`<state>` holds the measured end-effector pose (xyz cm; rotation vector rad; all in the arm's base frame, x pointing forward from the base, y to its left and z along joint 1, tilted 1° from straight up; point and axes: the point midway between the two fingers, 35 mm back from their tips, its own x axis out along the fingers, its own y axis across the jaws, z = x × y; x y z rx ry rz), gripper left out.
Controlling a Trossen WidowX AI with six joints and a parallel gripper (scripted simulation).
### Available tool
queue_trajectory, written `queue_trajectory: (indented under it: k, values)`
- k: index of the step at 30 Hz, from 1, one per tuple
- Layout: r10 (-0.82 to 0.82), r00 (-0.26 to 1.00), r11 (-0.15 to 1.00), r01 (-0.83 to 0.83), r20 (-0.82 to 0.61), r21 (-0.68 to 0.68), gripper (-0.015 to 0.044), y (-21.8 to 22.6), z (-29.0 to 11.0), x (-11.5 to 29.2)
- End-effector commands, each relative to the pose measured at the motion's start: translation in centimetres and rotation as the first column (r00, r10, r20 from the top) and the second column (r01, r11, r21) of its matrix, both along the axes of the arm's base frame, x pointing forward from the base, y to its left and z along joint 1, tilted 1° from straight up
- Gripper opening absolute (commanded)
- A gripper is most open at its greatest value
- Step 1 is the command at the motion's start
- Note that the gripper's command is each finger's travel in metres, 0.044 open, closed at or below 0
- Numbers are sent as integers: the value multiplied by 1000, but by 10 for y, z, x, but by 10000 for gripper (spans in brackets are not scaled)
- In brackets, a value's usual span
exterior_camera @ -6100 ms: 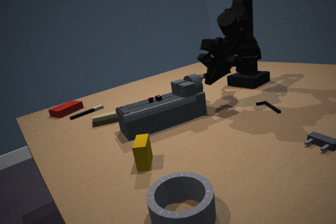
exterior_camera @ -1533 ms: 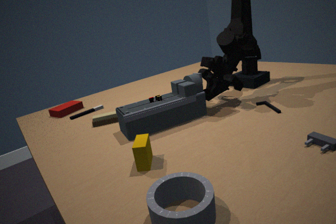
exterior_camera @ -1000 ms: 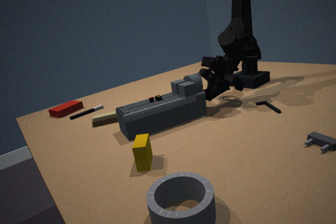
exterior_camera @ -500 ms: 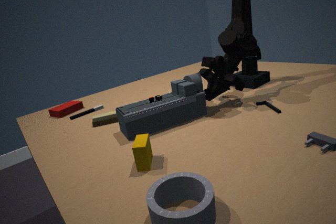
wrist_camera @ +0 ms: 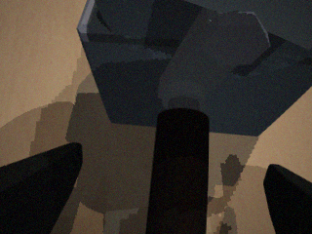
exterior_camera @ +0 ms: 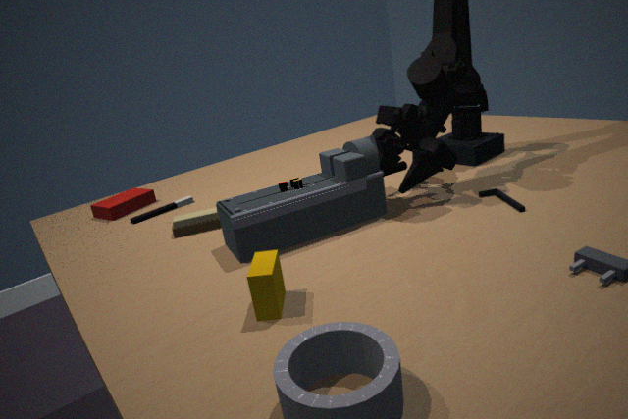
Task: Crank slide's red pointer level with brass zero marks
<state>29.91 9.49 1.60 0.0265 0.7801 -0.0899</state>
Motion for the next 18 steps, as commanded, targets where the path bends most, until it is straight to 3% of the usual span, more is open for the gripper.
queue_trajectory:
  k: [1,18]
  values:
    - [0,1000,1000,0,1,-1,440,0,5,1]
    - [0,1000,1000,0,0,0,440,2,66,4]
